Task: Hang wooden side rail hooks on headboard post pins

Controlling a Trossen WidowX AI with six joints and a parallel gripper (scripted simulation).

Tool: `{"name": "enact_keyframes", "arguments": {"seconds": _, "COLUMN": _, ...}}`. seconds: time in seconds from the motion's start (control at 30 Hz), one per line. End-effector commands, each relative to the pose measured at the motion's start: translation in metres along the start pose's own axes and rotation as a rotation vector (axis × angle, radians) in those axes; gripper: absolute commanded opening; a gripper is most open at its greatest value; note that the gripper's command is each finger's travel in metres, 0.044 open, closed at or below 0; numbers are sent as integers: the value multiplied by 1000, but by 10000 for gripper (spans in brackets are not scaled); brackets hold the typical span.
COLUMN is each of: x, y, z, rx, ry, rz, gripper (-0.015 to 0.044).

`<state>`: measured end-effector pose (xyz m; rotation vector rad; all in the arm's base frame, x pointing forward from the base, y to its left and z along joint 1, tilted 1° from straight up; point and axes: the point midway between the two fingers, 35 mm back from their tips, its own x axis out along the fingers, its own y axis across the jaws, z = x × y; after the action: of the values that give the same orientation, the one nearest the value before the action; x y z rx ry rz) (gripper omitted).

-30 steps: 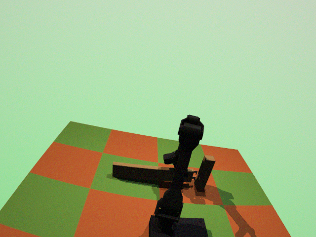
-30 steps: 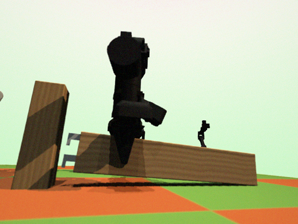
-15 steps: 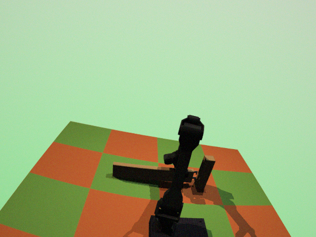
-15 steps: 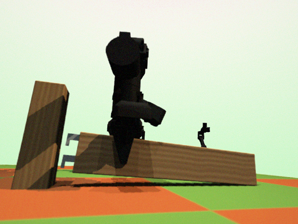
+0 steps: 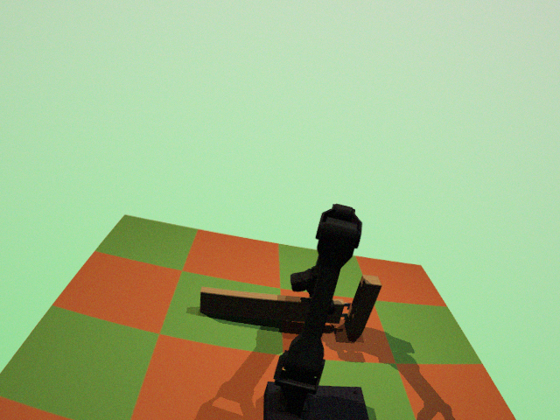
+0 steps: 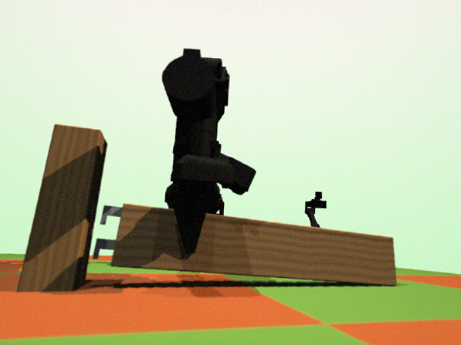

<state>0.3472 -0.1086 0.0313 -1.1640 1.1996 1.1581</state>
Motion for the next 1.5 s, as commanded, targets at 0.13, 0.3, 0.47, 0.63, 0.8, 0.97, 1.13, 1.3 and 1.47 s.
{"name": "enact_keyframes", "arguments": {"seconds": 0.13, "x": -3, "y": -2, "z": -2, "rx": -4, "ry": 8, "rz": -4, "gripper": 0}}
{"name": "enact_keyframes", "arguments": {"seconds": 0.3, "x": -3, "y": -2, "z": -3, "rx": -4, "ry": 8, "rz": -4, "gripper": 0}}
{"name": "enact_keyframes", "arguments": {"seconds": 0.47, "x": -3, "y": -2, "z": -3, "rx": -4, "ry": 8, "rz": -4, "gripper": 0}}
{"name": "enact_keyframes", "arguments": {"seconds": 0.63, "x": -2, "y": -2, "z": -4, "rx": -4, "ry": 8, "rz": -4, "gripper": 0}}
{"name": "enact_keyframes", "arguments": {"seconds": 0.8, "x": -2, "y": -1, "z": -4, "rx": -4, "ry": 8, "rz": -4, "gripper": 0}}
{"name": "enact_keyframes", "arguments": {"seconds": 0.97, "x": -1, "y": -1, "z": -5, "rx": -4, "ry": 8, "rz": -4, "gripper": 0}}
{"name": "enact_keyframes", "arguments": {"seconds": 1.13, "x": 0, "y": 0, "z": -6, "rx": -4, "ry": 8, "rz": -4, "gripper": 0}}
{"name": "enact_keyframes", "arguments": {"seconds": 1.3, "x": -1, "y": -1, "z": -6, "rx": -4, "ry": 8, "rz": -4, "gripper": 0}}
{"name": "enact_keyframes", "arguments": {"seconds": 1.47, "x": -1, "y": -1, "z": -7, "rx": -4, "ry": 8, "rz": -4, "gripper": 0}}
